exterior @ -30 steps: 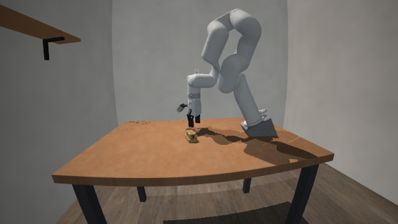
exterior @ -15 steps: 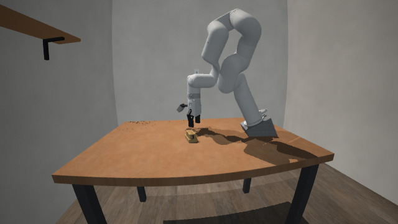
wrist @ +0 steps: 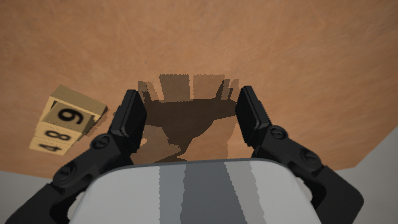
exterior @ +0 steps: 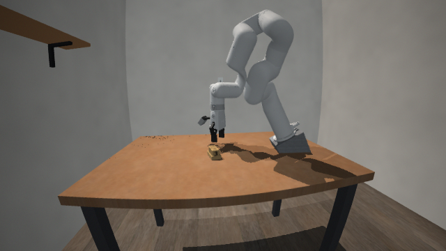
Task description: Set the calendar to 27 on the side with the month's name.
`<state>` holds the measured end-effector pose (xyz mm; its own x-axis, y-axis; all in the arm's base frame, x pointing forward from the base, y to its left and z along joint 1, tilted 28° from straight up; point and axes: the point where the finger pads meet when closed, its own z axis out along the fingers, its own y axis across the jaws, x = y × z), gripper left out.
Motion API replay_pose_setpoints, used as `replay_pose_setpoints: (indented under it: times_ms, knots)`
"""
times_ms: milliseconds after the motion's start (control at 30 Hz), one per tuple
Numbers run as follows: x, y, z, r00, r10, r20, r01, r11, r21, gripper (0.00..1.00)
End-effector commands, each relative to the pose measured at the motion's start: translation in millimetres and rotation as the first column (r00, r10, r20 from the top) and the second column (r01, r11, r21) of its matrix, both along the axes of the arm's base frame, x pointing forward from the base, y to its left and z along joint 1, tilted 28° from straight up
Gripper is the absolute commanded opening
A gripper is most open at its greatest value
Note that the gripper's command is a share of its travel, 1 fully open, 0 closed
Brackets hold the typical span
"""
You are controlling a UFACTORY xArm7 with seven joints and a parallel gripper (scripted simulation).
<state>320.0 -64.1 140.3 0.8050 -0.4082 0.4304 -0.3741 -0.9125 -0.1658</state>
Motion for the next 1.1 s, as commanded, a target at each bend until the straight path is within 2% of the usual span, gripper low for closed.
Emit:
replay_pose_setpoints:
  times_ms: [0,300,467,1067]
  knots:
    - [-3.6,0.2,9.2,1.0,0.0,0.002,0.0,1.0,-0.001,1.0]
    - [-21.5,1.3,43.4,1.0,0.0,0.002,0.0,1.0,-0.001,1.0]
    - [-25.1,1.5,50.3,1.0,0.0,0.002,0.0,1.0,-0.001,1.0]
    - [-26.2,1.6,52.4,1.0,0.001,0.002,-0.001,1.0,-0.002,1.0]
